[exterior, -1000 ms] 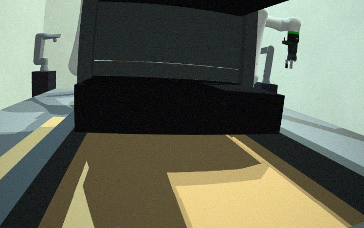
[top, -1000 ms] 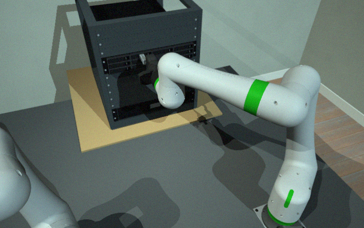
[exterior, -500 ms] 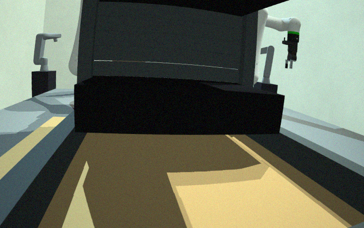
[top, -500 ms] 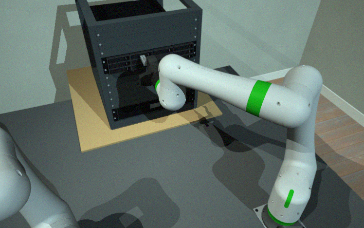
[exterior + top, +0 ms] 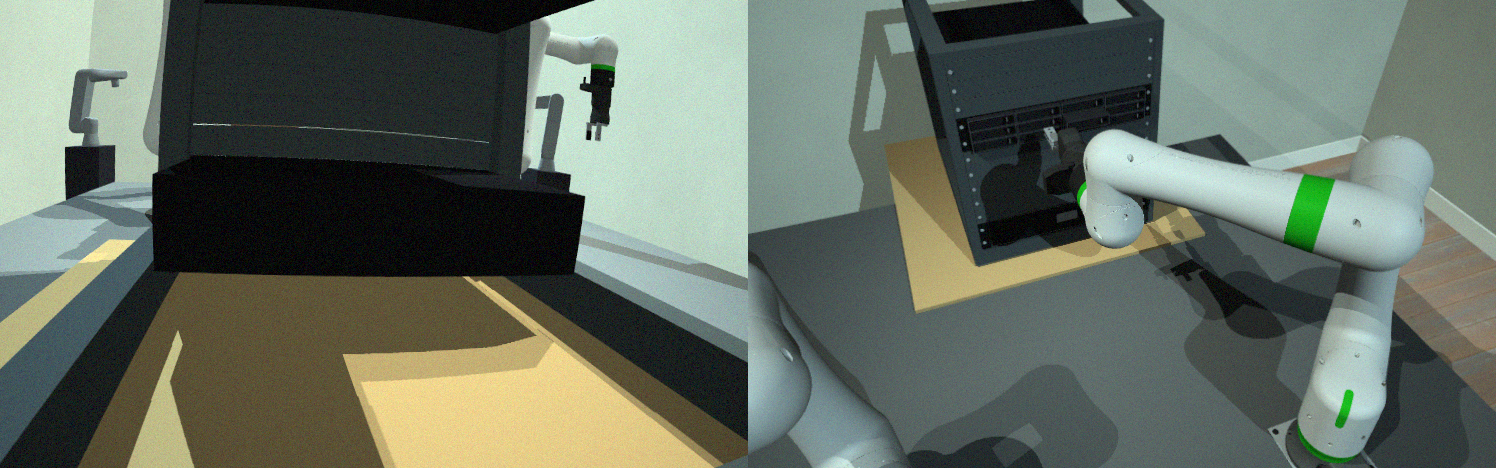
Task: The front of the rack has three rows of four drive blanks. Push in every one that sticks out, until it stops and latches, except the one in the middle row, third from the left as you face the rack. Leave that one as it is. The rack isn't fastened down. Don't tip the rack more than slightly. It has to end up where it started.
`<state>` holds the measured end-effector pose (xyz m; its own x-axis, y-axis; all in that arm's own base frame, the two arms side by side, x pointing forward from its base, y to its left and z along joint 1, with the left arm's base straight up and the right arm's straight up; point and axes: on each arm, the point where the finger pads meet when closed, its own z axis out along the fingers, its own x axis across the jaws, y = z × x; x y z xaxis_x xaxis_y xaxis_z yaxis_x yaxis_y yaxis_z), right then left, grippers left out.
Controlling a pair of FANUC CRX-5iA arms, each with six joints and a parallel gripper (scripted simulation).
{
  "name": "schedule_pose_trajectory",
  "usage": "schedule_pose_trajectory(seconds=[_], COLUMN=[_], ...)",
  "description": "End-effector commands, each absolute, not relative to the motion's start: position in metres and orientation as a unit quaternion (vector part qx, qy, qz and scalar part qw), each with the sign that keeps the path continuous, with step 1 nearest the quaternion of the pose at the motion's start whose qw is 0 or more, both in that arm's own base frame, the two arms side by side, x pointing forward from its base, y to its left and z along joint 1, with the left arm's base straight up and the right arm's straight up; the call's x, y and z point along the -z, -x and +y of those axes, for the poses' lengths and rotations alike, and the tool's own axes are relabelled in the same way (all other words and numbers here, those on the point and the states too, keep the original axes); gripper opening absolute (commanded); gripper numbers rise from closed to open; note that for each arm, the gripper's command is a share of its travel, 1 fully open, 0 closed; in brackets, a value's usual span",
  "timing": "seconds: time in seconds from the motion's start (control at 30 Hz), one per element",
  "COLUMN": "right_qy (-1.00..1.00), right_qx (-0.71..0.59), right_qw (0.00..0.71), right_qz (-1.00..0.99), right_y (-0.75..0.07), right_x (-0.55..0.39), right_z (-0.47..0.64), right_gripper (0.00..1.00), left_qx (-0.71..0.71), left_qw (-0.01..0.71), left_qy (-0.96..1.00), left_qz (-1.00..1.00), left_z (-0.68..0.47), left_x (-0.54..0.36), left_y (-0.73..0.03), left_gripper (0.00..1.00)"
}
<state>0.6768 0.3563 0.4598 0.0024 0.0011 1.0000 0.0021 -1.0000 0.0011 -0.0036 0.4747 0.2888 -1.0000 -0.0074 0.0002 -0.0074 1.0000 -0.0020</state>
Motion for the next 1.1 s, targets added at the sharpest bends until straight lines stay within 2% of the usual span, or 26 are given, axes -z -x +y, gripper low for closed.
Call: schedule_pose_trajectory(seconds=[0.0, 0.63, 0.67, 1.07], right_qy=[0.707, 0.707, 0.707, 0.707], right_qx=[0.707, 0.707, 0.707, 0.707], right_qw=[0.001, 0.001, 0.001, 0.001], right_qz=[-0.001, -0.001, -0.001, -0.001], right_y=[-0.6597, -0.6561, -0.6561, -0.6561], right_x=[-0.4613, -0.4613, -0.4613, -0.4613], right_z=[0.3560, 0.3560, 0.3560, 0.3560], right_gripper=[0.00, 0.00, 1.00, 1.00], left_qx=[0.000, 0.000, 0.000, 0.000], left_qw=[0.000, 0.000, 0.000, 0.000], left_qy=[-0.004, -0.004, -0.004, -0.004], left_qz=[-1.000, -1.000, -1.000, -1.000], left_z=[0.4750, 0.4750, 0.4750, 0.4750], left_x=[-0.2897, -0.2897, -0.2897, -0.2897], left_y=[0.0035, 0.0035, 0.0035, 0.0035], left_gripper=[1.00, 1.00, 1.00, 1.00])
